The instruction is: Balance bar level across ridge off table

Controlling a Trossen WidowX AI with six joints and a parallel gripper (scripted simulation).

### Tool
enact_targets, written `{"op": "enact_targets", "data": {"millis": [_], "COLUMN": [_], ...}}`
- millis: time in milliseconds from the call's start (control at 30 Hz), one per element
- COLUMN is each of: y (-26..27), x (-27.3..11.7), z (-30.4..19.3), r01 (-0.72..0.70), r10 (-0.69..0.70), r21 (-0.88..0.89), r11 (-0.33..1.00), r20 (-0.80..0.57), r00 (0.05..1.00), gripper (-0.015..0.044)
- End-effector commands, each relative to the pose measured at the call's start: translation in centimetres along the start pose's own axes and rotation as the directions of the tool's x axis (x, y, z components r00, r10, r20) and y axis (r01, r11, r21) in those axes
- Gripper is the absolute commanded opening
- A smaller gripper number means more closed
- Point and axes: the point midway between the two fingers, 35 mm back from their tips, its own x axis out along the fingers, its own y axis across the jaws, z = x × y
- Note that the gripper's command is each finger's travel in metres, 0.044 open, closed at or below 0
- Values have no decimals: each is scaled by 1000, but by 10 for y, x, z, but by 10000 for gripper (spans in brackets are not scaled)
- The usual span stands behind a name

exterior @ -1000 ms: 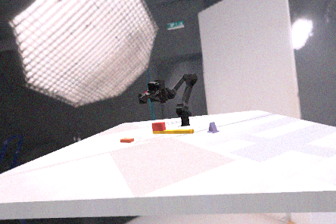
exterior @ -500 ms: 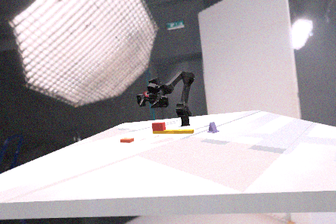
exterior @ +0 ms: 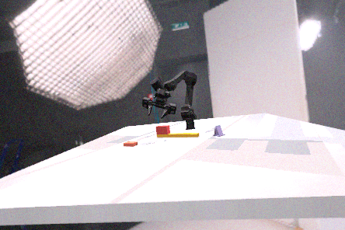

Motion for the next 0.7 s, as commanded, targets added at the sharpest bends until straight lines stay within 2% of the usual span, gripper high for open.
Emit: {"op": "enact_targets", "data": {"millis": [0,333,667], "y": [9,34,56], "x": [0,-9,-30], "z": [-3,-12,-20], "r01": [-62,-258,-490], "r10": [53,174,271], "r21": [-100,-295,-442], "r11": [993,920,751], "r20": [-88,-282,-471], "r00": [995,943,839], "gripper": [315,315,315]}}
